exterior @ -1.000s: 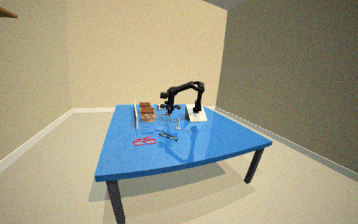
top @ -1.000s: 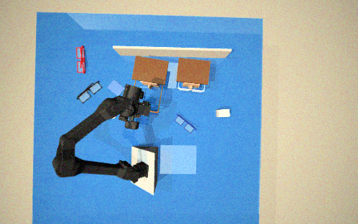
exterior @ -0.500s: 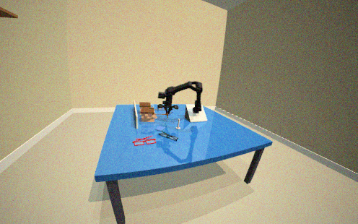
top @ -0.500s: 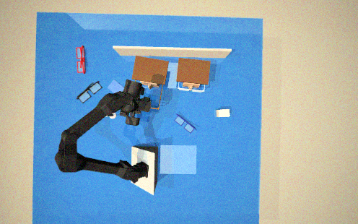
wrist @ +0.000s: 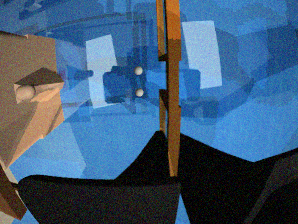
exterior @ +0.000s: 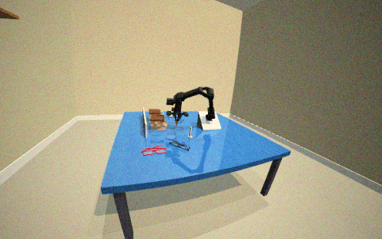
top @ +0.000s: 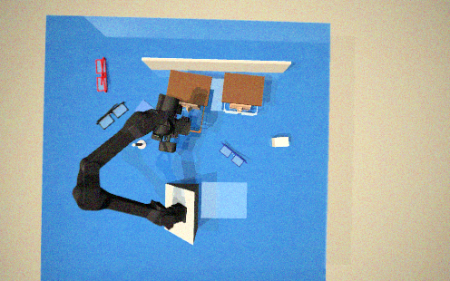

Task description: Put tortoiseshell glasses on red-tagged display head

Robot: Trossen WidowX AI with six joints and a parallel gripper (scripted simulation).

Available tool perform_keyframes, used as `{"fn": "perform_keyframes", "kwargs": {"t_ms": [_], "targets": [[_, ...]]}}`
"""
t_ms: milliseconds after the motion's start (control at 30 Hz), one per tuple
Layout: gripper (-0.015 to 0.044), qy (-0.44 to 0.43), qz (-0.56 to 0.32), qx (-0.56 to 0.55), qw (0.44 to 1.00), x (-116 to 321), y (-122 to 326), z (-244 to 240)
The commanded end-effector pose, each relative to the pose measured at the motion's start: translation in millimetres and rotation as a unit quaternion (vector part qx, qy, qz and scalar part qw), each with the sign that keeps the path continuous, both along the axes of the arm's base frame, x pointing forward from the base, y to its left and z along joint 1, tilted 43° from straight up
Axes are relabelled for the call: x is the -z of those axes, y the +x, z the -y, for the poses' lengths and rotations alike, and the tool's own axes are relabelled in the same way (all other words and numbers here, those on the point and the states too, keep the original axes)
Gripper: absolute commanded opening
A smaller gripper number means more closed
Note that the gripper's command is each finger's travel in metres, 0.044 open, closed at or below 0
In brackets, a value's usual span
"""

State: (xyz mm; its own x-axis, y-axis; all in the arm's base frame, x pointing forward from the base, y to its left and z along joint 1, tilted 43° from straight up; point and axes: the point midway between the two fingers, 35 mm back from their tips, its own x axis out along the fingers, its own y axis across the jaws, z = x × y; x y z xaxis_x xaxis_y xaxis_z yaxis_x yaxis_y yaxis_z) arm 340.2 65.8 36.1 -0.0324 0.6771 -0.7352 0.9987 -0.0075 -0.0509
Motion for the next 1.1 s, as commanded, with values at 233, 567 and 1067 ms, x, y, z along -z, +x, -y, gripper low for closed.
{"fn": "perform_keyframes", "kwargs": {"t_ms": [233, 567, 1067], "targets": [[0.0000, 0.002, 0.001, 0.002, 1.000, -1, 16, 0], [0.0000, 0.002, 0.001, 0.002, 1.000, 0, 29, 0], [0.0000, 0.002, 0.002, 0.002, 1.000, 1, 48, -1]]}}
